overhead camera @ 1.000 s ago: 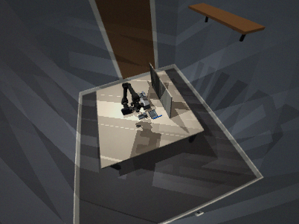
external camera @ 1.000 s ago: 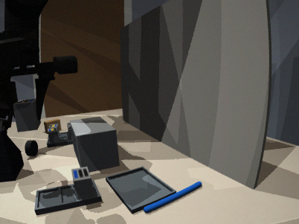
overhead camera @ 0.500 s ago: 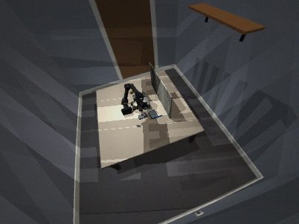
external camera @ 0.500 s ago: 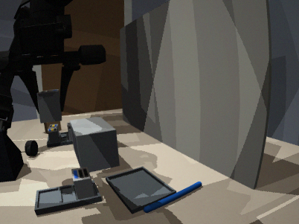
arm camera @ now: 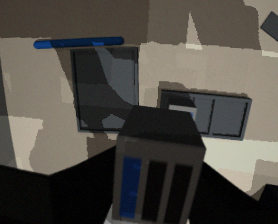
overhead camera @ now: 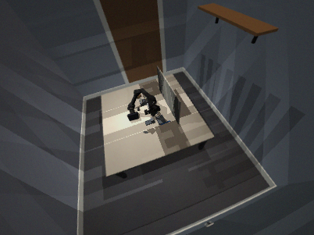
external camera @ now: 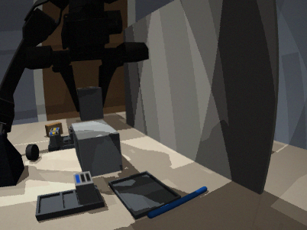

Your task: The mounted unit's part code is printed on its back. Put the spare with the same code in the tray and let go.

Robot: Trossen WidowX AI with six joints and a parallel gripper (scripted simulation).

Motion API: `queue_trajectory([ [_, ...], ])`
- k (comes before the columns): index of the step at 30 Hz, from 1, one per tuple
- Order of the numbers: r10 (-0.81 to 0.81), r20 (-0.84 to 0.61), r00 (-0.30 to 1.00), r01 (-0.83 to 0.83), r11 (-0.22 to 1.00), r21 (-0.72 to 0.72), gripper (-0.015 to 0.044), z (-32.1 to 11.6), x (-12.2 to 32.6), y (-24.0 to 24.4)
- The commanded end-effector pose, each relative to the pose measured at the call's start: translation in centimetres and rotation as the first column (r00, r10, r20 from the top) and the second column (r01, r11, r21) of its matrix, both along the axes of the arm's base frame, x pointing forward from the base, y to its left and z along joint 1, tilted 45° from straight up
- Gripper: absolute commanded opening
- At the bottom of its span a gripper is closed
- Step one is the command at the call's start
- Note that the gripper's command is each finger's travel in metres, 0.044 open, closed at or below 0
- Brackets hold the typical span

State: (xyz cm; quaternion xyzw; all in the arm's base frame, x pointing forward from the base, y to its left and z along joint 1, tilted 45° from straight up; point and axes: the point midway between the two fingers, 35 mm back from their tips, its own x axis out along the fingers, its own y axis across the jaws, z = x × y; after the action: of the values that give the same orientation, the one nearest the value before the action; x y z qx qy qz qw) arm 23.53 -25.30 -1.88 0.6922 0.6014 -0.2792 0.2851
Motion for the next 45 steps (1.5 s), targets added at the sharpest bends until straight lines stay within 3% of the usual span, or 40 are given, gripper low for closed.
queue_trajectory([
  [1,-0.008,-0.002,1.0,0.008,1.0,0.003,0.0,0.1,1.5,-0.1],
  [18,-0.022,-0.005,1.0,0.022,1.0,0.019,0.0,0.0,8.2,0.4],
  [45,-0.018,-0.003,1.0,0.018,1.0,0.017,0.0,-1.3,8.8,1.5],
])
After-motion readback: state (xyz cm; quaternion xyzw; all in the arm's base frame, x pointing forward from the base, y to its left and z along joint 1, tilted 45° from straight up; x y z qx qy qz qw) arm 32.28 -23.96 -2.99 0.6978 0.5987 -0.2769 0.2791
